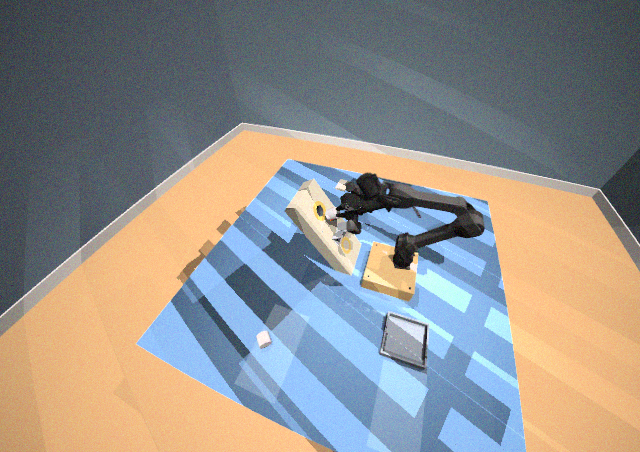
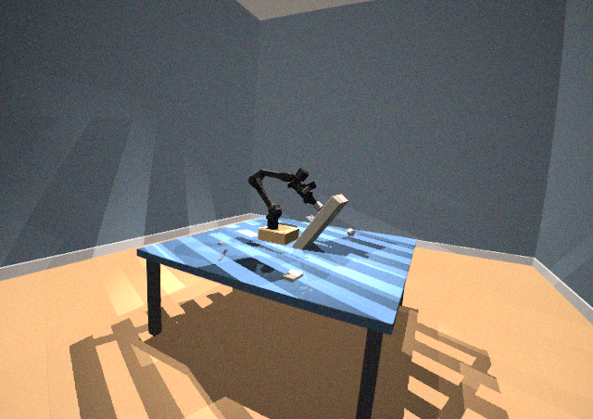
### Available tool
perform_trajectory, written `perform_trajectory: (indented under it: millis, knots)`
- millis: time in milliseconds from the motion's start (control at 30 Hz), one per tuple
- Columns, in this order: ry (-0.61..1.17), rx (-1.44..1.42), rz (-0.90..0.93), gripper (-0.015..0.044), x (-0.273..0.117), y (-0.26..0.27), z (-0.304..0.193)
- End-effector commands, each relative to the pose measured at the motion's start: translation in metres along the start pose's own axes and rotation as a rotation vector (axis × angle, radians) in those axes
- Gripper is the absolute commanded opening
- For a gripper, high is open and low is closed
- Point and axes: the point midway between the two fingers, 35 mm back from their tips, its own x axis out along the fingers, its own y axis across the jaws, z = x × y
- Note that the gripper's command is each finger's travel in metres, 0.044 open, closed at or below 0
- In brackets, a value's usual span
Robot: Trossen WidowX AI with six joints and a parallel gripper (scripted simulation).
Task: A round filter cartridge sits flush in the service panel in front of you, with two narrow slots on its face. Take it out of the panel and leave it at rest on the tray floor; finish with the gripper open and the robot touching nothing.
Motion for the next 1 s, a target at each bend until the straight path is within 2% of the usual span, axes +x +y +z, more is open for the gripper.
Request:
perform_trajectory:
  millis: [0, 400, 533, 967]
  knots:
    - [-0.013, 0.005, -0.009, 0.0000, 0.000, 0.006, -0.010]
    - [-0.011, 0.005, -0.008, 0.0000, 0.006, 0.025, -0.044]
    - [0.001, 0.000, 0.001, 0.0100, 0.006, 0.022, -0.038]
    - [-0.010, 0.005, -0.007, 0.0100, 0.006, 0.024, -0.042]
